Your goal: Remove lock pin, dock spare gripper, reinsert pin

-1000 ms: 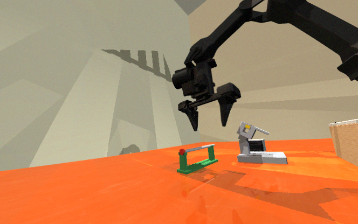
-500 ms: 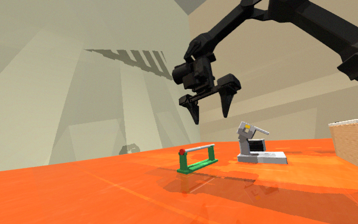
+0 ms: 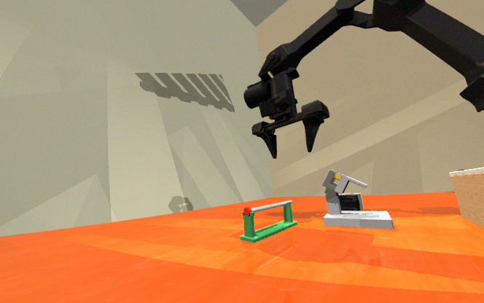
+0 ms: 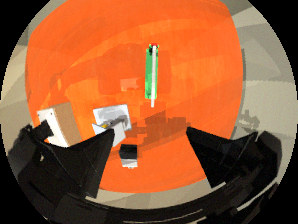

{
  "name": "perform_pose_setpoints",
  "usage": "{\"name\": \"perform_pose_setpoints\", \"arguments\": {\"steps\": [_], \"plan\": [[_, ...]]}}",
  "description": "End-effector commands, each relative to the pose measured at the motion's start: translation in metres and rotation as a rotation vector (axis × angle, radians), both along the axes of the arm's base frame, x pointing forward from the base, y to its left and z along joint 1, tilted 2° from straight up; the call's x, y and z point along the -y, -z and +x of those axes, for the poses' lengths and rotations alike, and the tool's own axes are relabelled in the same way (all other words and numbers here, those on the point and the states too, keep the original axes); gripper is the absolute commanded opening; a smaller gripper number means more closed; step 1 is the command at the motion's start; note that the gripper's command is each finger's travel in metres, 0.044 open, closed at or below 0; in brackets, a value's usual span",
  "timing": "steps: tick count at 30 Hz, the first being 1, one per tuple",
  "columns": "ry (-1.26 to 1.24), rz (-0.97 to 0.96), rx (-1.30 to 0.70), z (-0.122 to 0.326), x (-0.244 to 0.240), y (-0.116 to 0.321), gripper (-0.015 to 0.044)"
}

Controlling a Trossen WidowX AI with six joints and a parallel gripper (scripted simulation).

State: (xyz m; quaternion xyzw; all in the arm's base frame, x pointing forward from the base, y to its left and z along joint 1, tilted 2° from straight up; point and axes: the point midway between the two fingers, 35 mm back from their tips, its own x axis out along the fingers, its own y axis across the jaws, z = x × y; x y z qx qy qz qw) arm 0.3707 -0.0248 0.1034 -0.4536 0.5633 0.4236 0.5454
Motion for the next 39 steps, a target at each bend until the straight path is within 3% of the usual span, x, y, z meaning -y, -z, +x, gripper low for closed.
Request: {"name": "perform_pose_setpoints", "arguments": {"steps": [1,9,18,29,39], "plan": [[0.01,-0.172,-0.018,-0.027,0.07,0.012,0.044],[0.023,-0.483,-0.134,-0.102,0.168,0.019,0.044],[0.023,-0.489,-0.137,-0.104,0.169,0.02,0.044],[0.023,-0.489,-0.138,-0.105,0.171,0.088,0.044],[0.023,-0.489,-0.138,-0.104,0.172,0.098,0.044]]}}
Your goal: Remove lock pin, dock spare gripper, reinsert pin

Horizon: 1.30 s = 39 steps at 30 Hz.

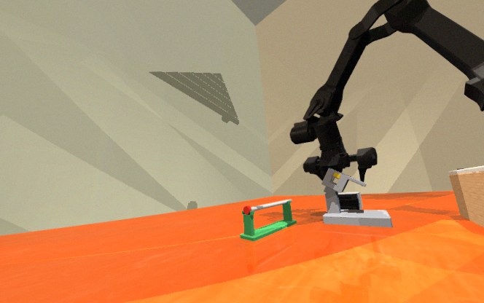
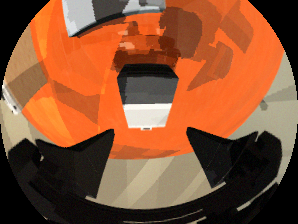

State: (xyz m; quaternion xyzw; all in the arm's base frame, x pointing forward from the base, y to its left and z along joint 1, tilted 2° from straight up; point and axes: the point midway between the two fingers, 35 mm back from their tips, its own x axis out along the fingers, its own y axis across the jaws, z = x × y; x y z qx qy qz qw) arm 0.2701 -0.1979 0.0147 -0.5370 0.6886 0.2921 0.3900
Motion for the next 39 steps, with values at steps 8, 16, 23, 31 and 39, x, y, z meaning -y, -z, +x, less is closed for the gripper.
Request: {"name": "perform_pose_setpoints", "arguments": {"steps": [8,16,23,31,39], "plan": [[-0.005,0.003,-0.016,-0.003,0.0,0.022,0.044],[-0.005,0.003,-0.016,-0.003,0.001,0.035,0.044],[-0.005,0.003,-0.016,-0.004,0.001,0.047,0.044],[-0.005,0.003,-0.016,-0.004,0.001,0.058,0.044],[-0.005,0.003,-0.016,-0.005,0.001,0.059,0.0361]]}}
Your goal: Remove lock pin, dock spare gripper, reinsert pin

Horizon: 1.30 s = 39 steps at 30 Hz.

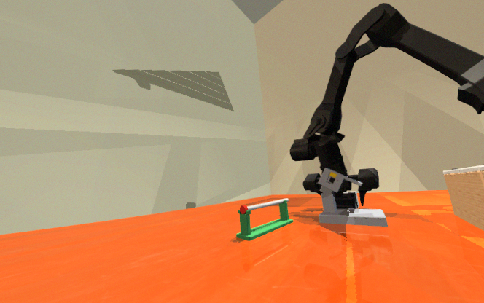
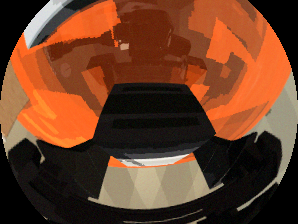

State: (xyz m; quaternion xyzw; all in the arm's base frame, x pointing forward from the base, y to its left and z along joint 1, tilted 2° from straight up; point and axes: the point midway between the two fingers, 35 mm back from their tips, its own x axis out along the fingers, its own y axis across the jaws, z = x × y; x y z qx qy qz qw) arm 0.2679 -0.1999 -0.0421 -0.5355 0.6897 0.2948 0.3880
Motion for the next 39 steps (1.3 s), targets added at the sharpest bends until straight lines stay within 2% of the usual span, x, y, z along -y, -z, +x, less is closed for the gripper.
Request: {"name": "perform_pose_setpoints", "arguments": {"steps": [1,4,12,20,39], "plan": [[-0.004,0.001,-0.009,-0.002,-0.001,0.002,0.0335],[-0.004,0.001,-0.009,-0.002,-0.001,0.002,0.0256],[-0.004,0.001,-0.009,-0.001,0.0,0.002,0.0203],[-0.004,0.001,-0.009,0.003,0.001,-0.02,0.0],[-0.004,0.001,-0.008,0.0,-0.003,-0.118,0.0]]}}
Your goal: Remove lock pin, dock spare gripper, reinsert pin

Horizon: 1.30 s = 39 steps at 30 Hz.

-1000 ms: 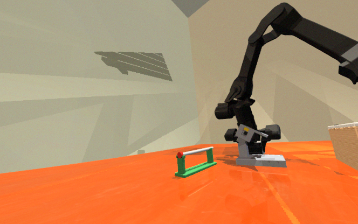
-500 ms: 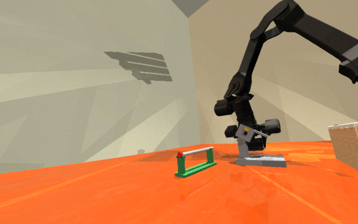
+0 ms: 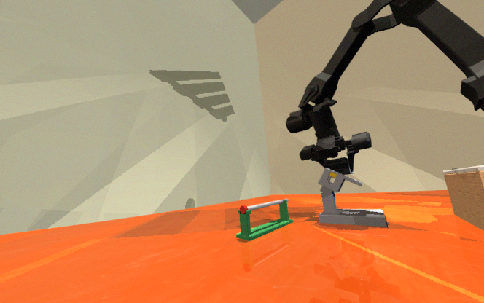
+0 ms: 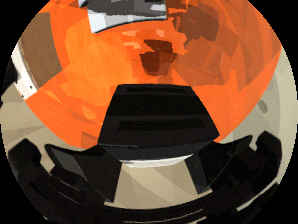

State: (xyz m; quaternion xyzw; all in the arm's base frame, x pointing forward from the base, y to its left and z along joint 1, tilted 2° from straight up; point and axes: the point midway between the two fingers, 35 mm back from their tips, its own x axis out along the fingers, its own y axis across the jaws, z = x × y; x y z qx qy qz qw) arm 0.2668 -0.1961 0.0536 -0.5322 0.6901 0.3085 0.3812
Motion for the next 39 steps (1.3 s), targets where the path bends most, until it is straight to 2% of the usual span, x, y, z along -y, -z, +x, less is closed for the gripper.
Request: {"name": "perform_pose_setpoints", "arguments": {"steps": [1,15,39], "plan": [[0.005,-0.013,0.018,0.001,0.0,-0.023,0.0],[-0.005,0.01,0.004,-0.002,-0.002,-0.014,0.0],[-0.189,0.513,-0.09,-0.041,-0.044,0.014,0.0]]}}
